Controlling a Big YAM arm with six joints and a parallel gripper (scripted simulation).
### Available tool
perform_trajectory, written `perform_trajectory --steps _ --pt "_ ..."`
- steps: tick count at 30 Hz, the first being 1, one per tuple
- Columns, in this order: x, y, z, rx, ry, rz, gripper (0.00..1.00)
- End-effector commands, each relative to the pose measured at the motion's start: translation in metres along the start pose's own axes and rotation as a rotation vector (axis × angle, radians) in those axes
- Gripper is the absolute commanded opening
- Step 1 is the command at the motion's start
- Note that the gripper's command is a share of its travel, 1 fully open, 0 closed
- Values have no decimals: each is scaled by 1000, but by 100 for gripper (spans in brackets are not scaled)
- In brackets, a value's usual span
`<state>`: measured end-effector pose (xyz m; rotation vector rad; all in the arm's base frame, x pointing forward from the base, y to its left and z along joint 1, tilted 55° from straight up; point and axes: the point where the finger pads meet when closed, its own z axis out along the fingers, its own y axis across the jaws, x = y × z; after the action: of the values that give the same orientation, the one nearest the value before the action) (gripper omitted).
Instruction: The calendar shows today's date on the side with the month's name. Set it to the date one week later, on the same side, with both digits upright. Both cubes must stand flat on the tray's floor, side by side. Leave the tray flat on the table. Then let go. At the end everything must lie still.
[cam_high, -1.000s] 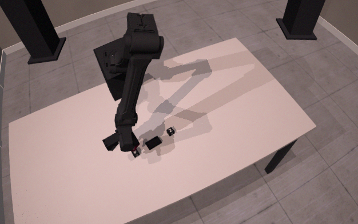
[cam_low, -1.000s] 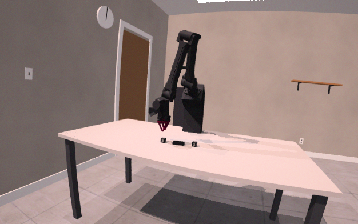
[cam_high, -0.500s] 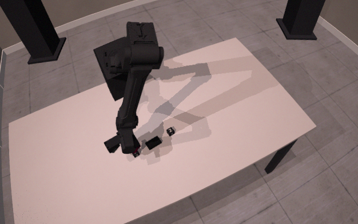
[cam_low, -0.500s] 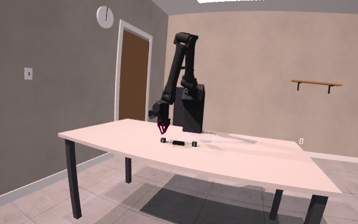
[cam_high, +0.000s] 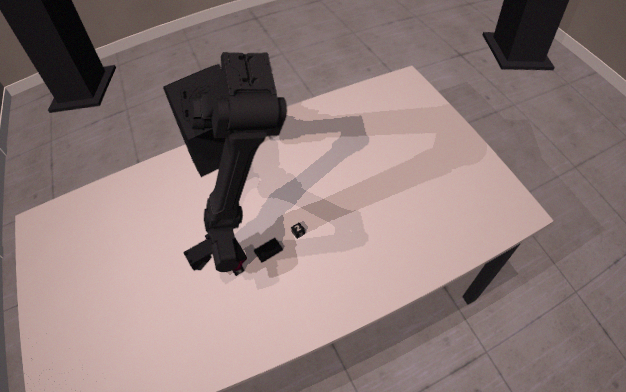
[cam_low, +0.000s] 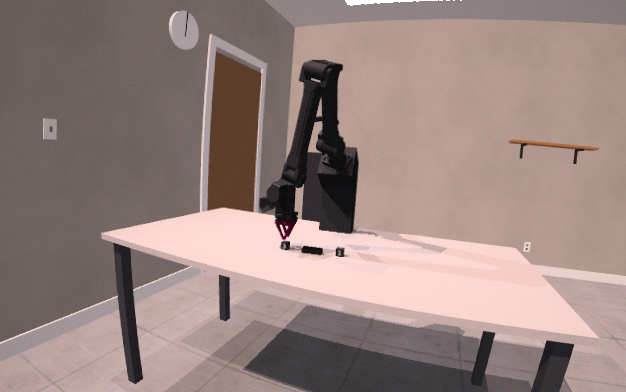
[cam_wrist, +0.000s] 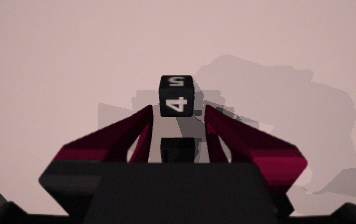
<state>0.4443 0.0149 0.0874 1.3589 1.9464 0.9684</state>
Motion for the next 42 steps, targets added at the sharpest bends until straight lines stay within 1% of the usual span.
perform_trajectory --steps 1,6,7,12,42 --pt "4 3 5 -10 4 3 44" --pt "4 6 5 -17 2 1 44" --pt "5 7 2 -22 1 -1 44" --pt "5 2 6 -10 4 2 44" --pt "5 2 6 -11 4 2 44"
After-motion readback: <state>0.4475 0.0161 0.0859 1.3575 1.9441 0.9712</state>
